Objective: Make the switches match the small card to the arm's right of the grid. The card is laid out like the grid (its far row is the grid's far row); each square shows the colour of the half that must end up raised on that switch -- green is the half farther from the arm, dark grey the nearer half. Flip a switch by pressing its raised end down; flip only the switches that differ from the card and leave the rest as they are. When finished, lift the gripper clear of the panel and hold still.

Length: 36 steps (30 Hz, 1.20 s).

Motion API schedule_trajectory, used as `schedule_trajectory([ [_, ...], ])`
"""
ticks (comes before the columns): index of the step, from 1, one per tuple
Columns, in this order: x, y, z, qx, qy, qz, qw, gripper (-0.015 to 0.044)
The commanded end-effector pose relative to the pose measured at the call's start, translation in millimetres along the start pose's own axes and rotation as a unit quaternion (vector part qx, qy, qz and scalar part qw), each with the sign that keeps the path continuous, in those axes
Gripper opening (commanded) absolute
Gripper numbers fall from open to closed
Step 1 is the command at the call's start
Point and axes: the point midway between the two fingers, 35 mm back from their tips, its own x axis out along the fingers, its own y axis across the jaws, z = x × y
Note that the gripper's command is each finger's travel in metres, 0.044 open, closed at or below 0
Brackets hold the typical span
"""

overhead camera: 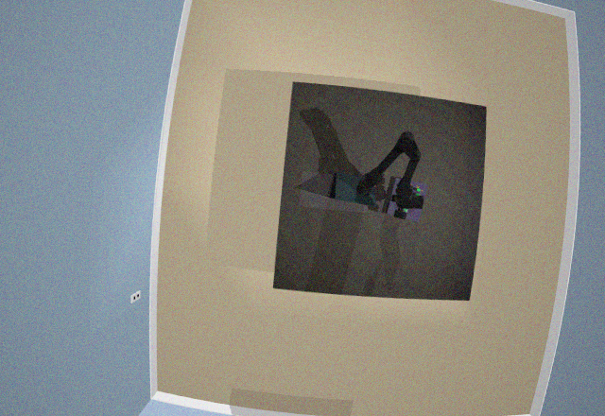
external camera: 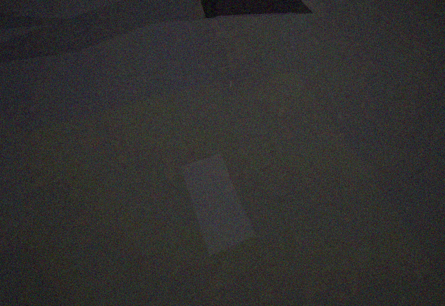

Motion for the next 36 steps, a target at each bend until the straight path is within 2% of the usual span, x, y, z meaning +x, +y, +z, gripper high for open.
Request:
schedule_trajectory([
  [1,0.2,-0.5,-1.8,0.004,0.001,-0.001,1.000,0.0000],
  [36,4.9,-0.5,-2.0,0.004,0.001,-0.001,1.000,0.0000],
])
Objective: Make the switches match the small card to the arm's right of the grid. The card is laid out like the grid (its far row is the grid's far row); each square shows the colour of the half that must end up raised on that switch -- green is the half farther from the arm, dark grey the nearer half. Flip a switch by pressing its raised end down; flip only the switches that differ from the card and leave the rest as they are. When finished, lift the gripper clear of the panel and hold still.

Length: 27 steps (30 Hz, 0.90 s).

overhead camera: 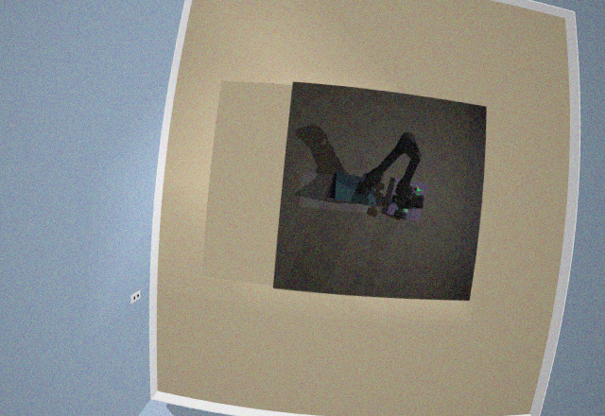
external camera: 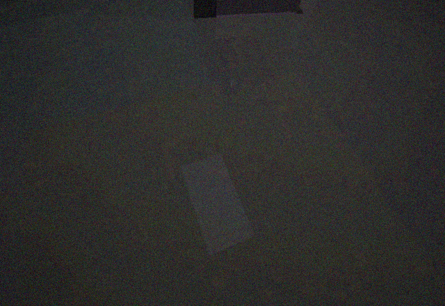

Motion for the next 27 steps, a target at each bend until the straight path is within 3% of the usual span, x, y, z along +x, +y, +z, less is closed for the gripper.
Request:
schedule_trajectory([
  [1,1,-1,-1,0.004,0.001,-0.002,1.000,0.0000],
  [10,0,0,0,-0.001,0.000,-0.001,1.000,0.0000],
  [18,-62,-1,2,0.003,0.014,-0.004,1.000,0.0000],
  [27,-63,-1,2,0.003,0.015,-0.003,1.000,0.0000],
])
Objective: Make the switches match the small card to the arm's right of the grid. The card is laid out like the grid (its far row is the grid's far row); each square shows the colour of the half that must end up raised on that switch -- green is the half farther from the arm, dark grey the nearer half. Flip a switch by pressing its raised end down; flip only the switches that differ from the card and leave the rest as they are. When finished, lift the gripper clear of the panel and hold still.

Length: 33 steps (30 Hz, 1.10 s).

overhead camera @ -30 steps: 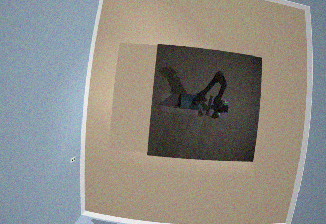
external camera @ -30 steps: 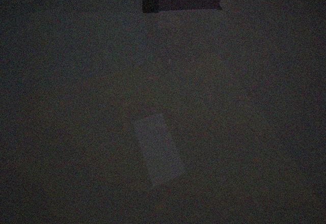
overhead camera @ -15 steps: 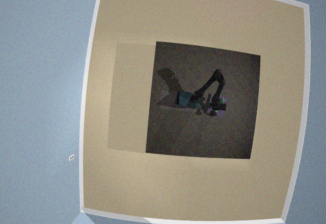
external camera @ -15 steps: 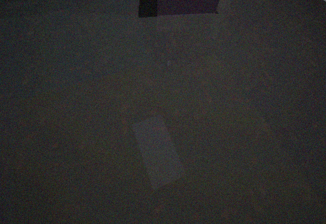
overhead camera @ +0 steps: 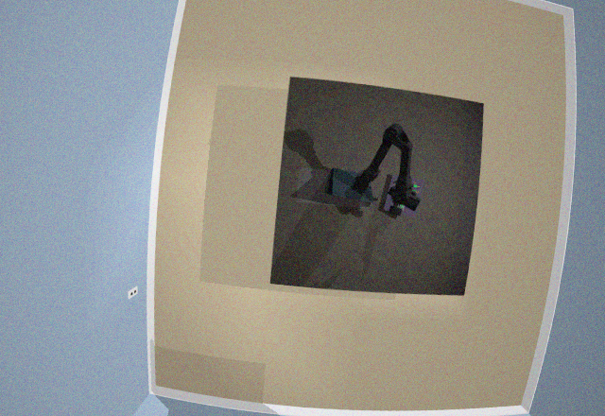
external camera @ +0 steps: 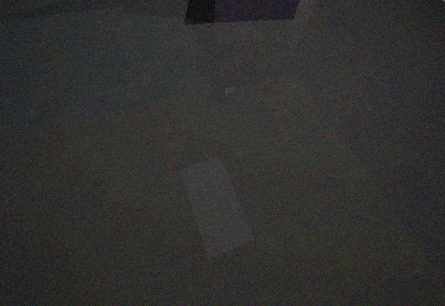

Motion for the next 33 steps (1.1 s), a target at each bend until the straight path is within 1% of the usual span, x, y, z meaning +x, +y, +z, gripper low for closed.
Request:
schedule_trajectory([
  [1,-6,3,2,-0.006,-0.001,0.002,1.000,0.0000],
  [7,-6,32,-19,-0.005,-0.001,0.003,1.000,0.0000],
  [13,-5,32,-19,-0.005,0.000,0.003,1.000,0.0000],
  [18,28,33,-19,-0.005,0.011,0.004,1.000,0.0000],
  [30,29,33,-19,-0.005,0.012,0.004,1.000,0.0000],
  [33,36,33,-19,-0.005,0.012,0.004,1.000,0.0000],
])
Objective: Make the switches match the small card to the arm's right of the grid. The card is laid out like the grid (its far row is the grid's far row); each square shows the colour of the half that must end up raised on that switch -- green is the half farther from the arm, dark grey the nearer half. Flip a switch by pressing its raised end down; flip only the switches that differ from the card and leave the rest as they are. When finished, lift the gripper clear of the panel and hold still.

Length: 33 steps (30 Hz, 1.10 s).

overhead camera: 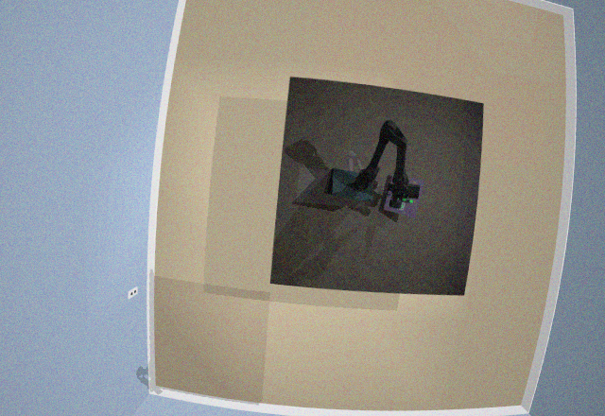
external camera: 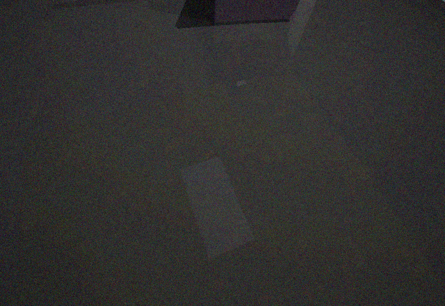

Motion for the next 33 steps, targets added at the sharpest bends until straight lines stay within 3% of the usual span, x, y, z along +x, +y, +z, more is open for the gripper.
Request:
schedule_trajectory([
  [1,9,0,-4,0.006,0.004,0.000,1.000,0.0000],
  [33,24,0,-4,0.006,0.005,0.000,1.000,0.0000],
])
